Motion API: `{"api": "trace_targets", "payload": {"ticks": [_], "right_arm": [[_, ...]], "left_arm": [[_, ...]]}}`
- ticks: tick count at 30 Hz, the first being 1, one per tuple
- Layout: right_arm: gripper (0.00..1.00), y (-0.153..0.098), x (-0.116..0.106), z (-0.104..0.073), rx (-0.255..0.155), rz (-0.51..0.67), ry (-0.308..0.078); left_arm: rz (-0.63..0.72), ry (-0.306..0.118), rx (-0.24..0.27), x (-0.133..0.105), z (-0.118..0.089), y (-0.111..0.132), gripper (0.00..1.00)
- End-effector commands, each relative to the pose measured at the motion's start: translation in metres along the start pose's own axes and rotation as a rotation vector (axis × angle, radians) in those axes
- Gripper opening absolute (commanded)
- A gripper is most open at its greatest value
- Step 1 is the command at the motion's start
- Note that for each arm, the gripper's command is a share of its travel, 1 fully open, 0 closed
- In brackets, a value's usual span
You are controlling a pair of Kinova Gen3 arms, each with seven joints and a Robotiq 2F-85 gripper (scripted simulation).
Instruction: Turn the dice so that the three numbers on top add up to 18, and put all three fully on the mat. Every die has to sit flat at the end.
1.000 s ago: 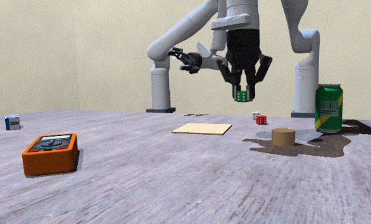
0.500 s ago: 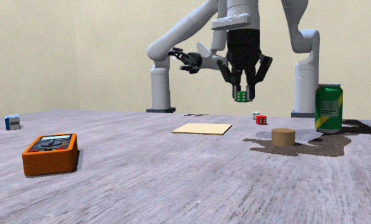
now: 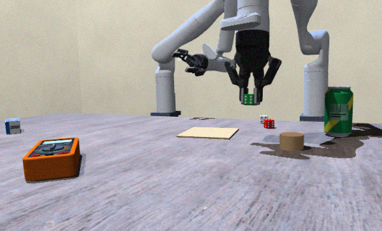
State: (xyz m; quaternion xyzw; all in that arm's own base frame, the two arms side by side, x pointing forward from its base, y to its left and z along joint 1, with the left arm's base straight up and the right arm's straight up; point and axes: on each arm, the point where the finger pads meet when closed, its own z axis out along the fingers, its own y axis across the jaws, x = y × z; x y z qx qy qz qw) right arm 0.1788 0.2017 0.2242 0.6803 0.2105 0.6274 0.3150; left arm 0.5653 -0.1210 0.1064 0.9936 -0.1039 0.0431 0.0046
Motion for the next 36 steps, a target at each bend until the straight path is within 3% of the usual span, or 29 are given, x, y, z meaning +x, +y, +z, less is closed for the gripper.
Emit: {"api": "trace_targets", "payload": {"ticks": [1, 4, 6, 21, 23, 36], "right_arm": [[1.0, 0.0003, 0.0004, 0.0, 0.0, 0.001, 0.0], [1.0, 0.0003, 0.0004, 0.0, 0.0, 0.001, 0.0], [1.0, 0.0003, 0.0004, 0.0, 0.0, 0.001, 0.0], [1.0, 0.0003, 0.0004, 0.0, 0.0, 0.001, 0.0], [1.0, 0.0003, 0.0004, 0.0, 0.0, 0.001, 0.0], [1.0, 0.0003, 0.0004, 0.0, 0.0, 0.001, 0.0]], "left_arm": [[0.0, 0.054, 0.0, 0.0002, -0.0012, 0.0, 0.287], [0.0, 0.093, 0.0, 0.0003, -0.0005, 0.0, 0.287], [0.0, 0.093, 0.0, 0.0003, -0.0005, 0.0, 0.287], [0.0, 0.339, 0.0, -0.0014, -0.0001, 0.0, 0.287], [0.0, 0.339, 0.0, -0.0014, -0.0001, 0.0, 0.287], [0.001, 0.575, 0.0, -0.0029, 0.0002, 0.0, 0.287]]}}
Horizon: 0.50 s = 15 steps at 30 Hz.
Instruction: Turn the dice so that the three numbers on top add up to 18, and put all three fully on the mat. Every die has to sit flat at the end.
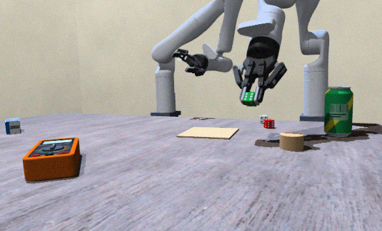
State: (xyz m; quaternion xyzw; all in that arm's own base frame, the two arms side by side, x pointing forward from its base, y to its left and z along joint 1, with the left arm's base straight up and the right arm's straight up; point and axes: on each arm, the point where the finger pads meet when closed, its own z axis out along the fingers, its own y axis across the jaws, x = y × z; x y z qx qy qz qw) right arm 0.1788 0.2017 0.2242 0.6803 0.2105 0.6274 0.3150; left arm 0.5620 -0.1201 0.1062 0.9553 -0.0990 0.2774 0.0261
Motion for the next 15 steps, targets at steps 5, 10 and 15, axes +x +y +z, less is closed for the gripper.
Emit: {"api": "trace_targets", "payload": {"ticks": [5, 10, 15], "right_arm": [[1.0, 0.0003, 0.0004, 0.0, 0.0, 0.001, 0.0], [1.0, 0.0003, 0.0004, 0.0, 0.0, 0.001, 0.0], [1.0, 0.0003, 0.0004, 0.0, 0.0, 0.001, 0.0]], "left_arm": [[0.0, 0.147, -0.006, 0.0001, 0.0011, 0.0, 0.287], [0.0, 0.227, -0.007, -0.0004, 0.0005, 0.0001, 0.287], [0.0, 0.298, -0.006, -0.0007, 0.0011, 0.0, 0.287]]}}
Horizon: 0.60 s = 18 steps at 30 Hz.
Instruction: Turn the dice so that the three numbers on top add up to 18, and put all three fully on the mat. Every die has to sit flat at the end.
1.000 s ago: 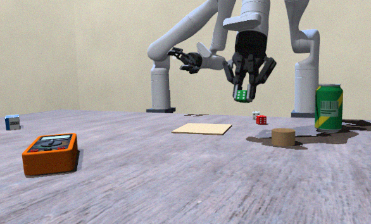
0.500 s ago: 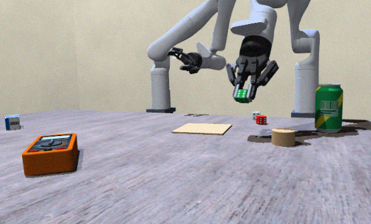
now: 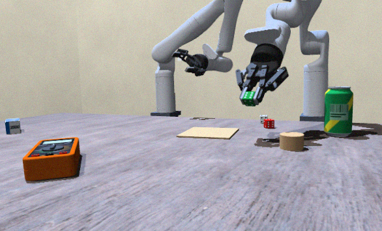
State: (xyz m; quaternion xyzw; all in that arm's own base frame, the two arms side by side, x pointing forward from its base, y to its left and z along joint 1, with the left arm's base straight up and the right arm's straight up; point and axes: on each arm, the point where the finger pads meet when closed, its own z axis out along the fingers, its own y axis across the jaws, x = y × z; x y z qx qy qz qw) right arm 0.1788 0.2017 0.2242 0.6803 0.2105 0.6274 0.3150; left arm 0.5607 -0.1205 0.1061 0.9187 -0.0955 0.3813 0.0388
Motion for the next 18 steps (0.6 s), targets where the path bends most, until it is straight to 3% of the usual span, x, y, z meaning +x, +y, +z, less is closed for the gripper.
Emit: {"api": "trace_targets", "payload": {"ticks": [1, 18], "right_arm": [[1.0, 0.0003, 0.0004, 0.0, 0.0, 0.001, 0.0], [1.0, 0.0003, 0.0004, 0.0, 0.0, 0.001, 0.0]], "left_arm": [[0.001, 0.089, -0.003, -0.0001, 0.0017, -0.0008, 0.287], [0.001, 0.237, -0.003, -0.0006, 0.0013, -0.0008, 0.287]]}}
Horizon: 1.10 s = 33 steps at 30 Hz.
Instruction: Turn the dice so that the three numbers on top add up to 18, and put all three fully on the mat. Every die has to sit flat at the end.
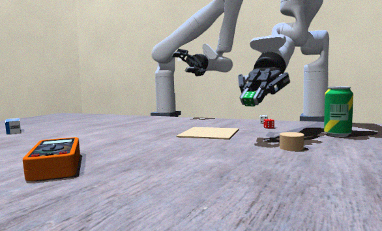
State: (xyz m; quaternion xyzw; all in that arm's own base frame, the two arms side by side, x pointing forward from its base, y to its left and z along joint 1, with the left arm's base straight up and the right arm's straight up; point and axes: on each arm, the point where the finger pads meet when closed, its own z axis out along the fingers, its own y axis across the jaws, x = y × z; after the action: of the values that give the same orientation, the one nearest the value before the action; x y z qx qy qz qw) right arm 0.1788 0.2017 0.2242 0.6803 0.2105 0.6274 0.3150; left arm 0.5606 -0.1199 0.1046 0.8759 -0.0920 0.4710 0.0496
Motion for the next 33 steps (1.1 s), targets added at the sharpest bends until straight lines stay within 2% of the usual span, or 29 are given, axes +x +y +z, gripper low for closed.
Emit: {"api": "trace_targets", "payload": {"ticks": [1, 15, 33], "right_arm": [[1.0, 0.0003, 0.0004, 0.0, 0.0, 0.001, 0.0], [1.0, 0.0003, 0.0004, 0.0, 0.0, 0.001, 0.0], [1.0, 0.0003, 0.0004, 0.0, 0.0, 0.001, 0.0]], "left_arm": [[0.001, 0.043, 0.0, 0.0005, 0.0004, -0.0002, 0.287], [0.0, 0.089, 0.0, 0.0005, -0.001, -0.0001, 0.287], [0.0, 0.095, 0.0, -0.0013, 0.0, -0.0001, 0.287]]}}
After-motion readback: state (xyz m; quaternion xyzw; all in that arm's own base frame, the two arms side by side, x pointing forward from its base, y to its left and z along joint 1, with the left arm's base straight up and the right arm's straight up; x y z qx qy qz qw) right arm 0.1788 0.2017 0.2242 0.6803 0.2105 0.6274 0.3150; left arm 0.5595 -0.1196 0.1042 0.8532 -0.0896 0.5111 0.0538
